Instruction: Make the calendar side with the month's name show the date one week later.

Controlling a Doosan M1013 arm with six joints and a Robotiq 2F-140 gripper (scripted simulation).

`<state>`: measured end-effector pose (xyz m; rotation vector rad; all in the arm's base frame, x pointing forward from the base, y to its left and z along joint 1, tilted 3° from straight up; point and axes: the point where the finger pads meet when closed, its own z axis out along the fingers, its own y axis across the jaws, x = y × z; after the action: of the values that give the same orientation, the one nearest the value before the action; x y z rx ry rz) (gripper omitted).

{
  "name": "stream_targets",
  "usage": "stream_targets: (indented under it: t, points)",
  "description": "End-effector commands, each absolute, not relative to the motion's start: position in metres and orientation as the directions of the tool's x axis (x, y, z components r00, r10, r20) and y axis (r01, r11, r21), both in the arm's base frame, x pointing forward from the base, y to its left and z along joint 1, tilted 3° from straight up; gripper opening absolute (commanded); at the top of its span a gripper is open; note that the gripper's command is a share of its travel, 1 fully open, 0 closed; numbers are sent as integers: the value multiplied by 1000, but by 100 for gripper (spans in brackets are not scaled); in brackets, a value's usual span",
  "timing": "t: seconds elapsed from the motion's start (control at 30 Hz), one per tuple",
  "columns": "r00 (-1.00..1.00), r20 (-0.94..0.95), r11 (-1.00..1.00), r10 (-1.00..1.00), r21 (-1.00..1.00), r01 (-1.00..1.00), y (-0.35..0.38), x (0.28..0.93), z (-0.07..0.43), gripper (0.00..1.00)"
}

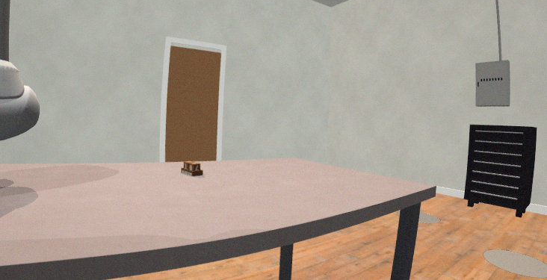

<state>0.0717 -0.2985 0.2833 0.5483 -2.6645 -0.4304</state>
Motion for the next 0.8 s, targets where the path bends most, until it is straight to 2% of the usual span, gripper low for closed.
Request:
stream_targets:
  t: [0.0,0.6,0.77]
  points:
    - [-850,305,877,-430,366,-312,-298,72,283,100]
    - [-850,306,877,-430,365,-312,-299,73,283,100]
    - [-853,316,891,-415,331,-312,-314,103,280,100]
